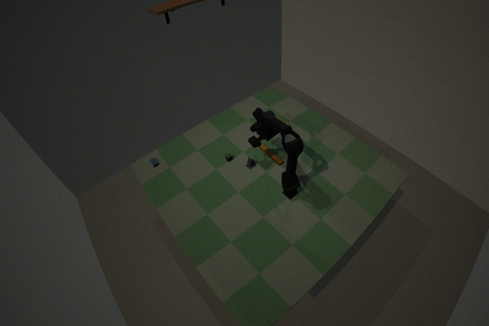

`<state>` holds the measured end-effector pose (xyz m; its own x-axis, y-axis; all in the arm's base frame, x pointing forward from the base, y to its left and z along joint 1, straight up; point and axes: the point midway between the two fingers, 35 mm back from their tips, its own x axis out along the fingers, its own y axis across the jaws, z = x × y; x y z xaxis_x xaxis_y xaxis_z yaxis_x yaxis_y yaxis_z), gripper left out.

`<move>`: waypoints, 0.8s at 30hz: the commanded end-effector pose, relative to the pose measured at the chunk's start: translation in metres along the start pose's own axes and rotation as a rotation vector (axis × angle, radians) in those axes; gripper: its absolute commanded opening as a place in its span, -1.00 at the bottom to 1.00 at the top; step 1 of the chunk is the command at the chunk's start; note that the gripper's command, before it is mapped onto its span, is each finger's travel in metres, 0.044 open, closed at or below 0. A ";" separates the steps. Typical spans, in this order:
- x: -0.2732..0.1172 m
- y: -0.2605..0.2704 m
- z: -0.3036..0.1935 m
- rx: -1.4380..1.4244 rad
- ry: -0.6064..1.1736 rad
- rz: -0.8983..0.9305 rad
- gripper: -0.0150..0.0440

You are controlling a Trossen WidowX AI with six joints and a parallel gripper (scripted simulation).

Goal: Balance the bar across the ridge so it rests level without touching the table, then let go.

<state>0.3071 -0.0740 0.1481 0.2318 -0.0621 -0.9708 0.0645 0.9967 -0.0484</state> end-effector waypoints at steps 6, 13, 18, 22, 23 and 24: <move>0.016 -0.029 -0.039 -0.011 0.156 0.024 0.58; 0.022 -0.039 -0.055 -0.014 0.216 0.043 0.58; 0.042 -0.038 -0.059 -0.014 0.216 0.043 0.58; 0.064 -0.037 -0.065 -0.014 0.216 0.043 0.58; 0.065 -0.037 -0.065 -0.014 0.216 0.043 0.58; 0.065 -0.037 -0.065 -0.014 0.216 0.043 0.58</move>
<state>0.2568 -0.1117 0.0781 0.0176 -0.0108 -0.9998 0.0480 0.9988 -0.0099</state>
